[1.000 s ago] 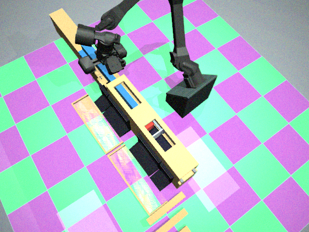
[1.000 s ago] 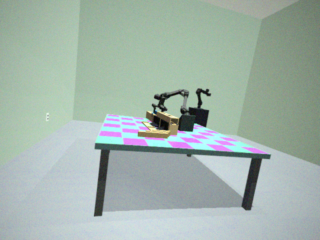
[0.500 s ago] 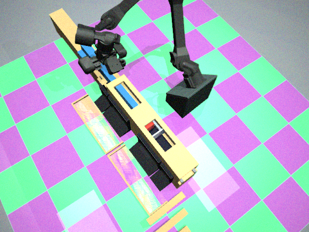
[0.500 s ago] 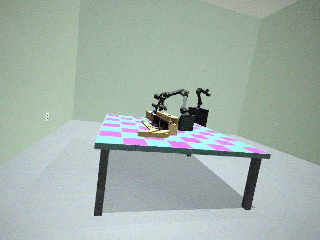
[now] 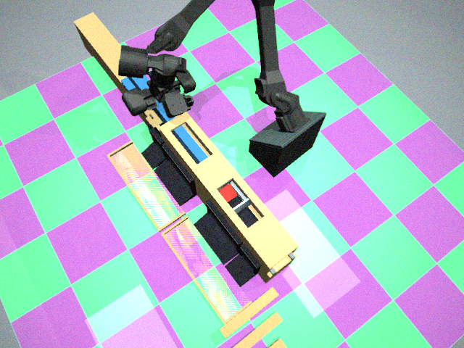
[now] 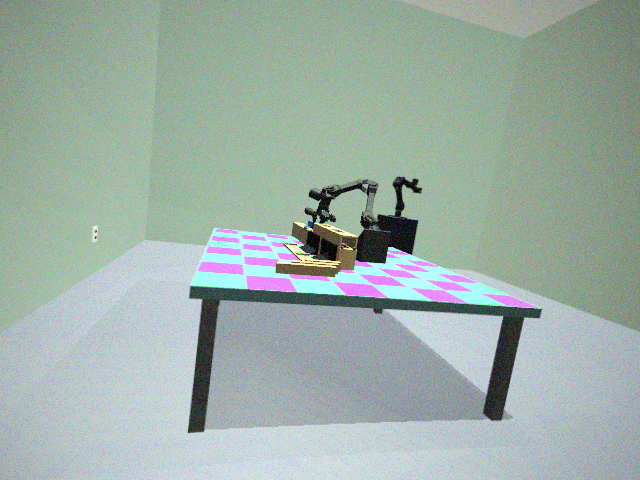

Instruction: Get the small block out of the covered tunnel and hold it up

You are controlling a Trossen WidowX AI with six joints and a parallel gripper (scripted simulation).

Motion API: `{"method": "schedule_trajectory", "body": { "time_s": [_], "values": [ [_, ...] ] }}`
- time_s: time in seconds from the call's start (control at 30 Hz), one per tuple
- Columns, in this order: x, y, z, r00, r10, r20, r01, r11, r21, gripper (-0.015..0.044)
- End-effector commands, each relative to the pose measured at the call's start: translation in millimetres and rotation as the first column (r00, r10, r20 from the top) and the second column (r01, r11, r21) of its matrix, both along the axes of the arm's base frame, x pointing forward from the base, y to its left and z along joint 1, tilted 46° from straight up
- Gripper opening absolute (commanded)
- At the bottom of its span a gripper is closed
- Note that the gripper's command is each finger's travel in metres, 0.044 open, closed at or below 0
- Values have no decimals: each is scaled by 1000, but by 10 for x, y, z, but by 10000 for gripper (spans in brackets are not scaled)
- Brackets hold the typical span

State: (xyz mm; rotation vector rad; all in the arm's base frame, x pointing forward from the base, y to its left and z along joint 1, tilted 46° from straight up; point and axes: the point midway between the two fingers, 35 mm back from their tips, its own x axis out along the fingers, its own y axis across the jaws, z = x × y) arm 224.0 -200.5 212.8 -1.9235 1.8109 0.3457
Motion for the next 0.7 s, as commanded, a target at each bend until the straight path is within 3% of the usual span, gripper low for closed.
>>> {"method": "schedule_trajectory", "body": {
  "time_s": [0.0,0.67],
  "values": [
    [65,154,-227,999,40,-9,-40,998,41,0],
    [66,259,-363,999,43,-11,-42,998,39,0]
  ]
}}
